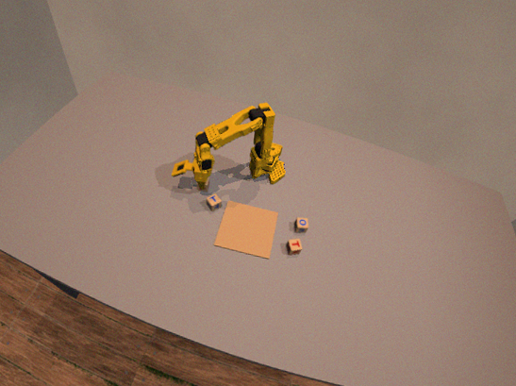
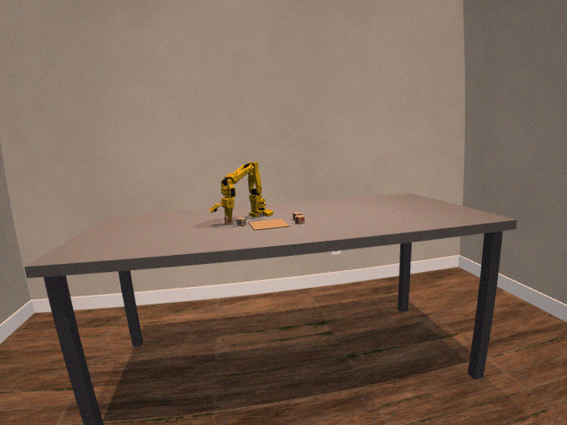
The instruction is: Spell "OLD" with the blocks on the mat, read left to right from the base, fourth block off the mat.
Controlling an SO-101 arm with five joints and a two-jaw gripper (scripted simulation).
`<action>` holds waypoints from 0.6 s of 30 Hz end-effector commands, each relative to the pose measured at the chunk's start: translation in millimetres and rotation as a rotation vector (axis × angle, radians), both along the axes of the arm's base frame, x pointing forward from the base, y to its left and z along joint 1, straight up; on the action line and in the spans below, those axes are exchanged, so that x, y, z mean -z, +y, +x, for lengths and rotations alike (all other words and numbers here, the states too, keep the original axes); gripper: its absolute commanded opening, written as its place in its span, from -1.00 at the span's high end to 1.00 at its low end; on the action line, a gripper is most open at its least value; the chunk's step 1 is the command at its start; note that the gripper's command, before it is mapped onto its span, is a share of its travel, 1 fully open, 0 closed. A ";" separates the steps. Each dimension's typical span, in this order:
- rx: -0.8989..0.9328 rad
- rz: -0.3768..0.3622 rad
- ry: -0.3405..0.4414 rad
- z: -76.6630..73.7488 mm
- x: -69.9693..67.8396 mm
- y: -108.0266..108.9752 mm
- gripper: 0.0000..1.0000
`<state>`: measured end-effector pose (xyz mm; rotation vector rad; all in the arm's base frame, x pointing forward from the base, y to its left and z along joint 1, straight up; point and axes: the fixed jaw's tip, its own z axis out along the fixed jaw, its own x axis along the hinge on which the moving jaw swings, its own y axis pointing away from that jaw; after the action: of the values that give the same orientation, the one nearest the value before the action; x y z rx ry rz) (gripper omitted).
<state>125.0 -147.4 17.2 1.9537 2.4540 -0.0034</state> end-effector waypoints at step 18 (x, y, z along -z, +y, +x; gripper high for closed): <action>0.007 -0.049 -0.040 5.8 -39.3 -8.5 0.29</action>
<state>124.9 -147.2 33.5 1.9573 2.4584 -0.0012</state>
